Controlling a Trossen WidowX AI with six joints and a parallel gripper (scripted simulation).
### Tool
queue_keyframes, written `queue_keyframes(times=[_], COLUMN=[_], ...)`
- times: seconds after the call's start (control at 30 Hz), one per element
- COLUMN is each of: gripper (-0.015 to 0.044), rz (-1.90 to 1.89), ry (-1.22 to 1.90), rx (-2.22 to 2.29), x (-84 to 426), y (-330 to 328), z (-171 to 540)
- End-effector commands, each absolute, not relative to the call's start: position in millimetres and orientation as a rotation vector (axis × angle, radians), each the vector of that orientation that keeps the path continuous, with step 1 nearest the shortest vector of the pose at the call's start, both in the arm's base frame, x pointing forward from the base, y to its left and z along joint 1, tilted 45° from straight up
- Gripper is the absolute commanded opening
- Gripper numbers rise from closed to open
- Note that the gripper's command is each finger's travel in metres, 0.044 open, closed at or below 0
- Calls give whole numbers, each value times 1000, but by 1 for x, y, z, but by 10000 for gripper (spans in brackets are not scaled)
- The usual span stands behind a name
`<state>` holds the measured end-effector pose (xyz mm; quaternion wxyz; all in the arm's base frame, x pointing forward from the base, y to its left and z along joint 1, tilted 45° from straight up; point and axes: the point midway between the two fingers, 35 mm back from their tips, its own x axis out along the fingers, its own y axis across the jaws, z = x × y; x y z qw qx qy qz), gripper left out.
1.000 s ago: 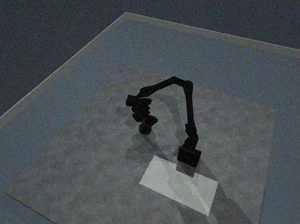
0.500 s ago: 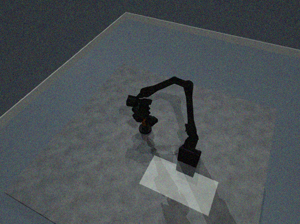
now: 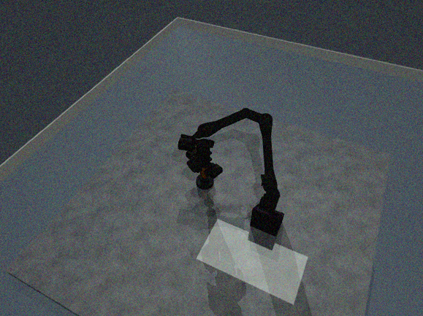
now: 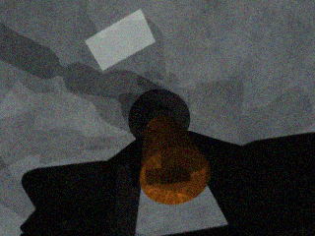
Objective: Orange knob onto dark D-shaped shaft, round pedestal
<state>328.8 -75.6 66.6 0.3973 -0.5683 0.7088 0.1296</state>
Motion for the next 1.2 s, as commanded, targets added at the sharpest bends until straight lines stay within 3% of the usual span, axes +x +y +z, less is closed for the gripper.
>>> queue_keyframes(times=[0.0,1.17], gripper=[0,0], rz=[328,378], ry=[1793,1797], rx=[-1444,-1480], x=[329,332], y=[-76,-71], z=[67,71])
